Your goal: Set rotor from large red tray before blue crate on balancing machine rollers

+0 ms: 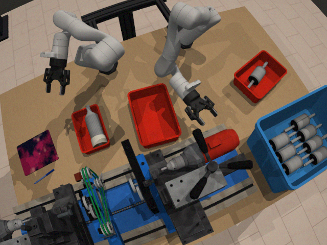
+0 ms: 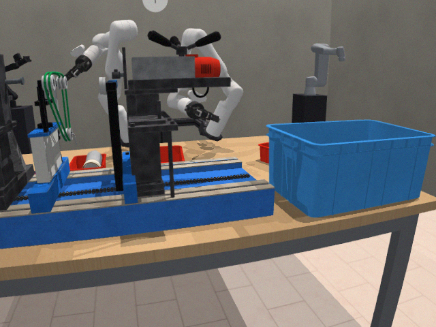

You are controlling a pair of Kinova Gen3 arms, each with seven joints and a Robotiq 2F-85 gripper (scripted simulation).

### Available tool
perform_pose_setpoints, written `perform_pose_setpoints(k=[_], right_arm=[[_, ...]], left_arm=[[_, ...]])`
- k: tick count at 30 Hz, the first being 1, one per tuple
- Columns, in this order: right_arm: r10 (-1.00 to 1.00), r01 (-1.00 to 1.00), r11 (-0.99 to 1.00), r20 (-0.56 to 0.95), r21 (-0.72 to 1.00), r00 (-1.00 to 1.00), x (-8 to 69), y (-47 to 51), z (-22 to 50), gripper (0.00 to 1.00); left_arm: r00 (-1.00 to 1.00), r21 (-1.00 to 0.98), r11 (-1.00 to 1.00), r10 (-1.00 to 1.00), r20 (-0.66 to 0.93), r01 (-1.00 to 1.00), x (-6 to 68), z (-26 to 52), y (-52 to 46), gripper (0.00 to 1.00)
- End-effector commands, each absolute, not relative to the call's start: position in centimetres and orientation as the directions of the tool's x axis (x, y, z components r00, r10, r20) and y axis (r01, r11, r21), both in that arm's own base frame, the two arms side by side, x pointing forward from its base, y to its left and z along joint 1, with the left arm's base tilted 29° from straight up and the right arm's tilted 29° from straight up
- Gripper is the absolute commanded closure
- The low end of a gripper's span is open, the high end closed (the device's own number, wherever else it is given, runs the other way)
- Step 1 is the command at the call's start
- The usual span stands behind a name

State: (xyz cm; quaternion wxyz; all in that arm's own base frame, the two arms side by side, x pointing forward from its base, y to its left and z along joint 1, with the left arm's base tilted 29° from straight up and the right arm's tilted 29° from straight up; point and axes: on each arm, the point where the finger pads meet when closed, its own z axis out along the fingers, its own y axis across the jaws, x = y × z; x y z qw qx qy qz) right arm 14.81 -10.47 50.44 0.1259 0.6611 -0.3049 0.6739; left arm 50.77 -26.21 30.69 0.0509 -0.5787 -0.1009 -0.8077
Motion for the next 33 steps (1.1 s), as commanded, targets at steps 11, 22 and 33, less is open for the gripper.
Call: perform_pose_setpoints(k=[11, 22, 33], right_arm=[[-0.233, -0.573, -0.782, 0.968, -0.244, -0.094, 14.8, -10.5, 50.5, 0.002], [-0.233, -0.573, -0.782, 0.968, -0.244, -0.094, 14.8, -10.5, 50.5, 0.002], [-0.233, -0.573, -0.782, 0.968, -0.244, -0.094, 14.8, -10.5, 50.5, 0.002]], left_arm=[[-0.326, 0.105, -0.974, 0.036, 0.945, 0.198, 49.1, 35.1, -27.9, 0.002], [-0.326, 0.105, -0.974, 0.036, 0.945, 0.198, 47.7, 38.6, -29.3, 0.002], [-0.326, 0.105, -0.974, 0.036, 0.945, 0.198, 46.7, 41.2, -30.3, 0.002]])
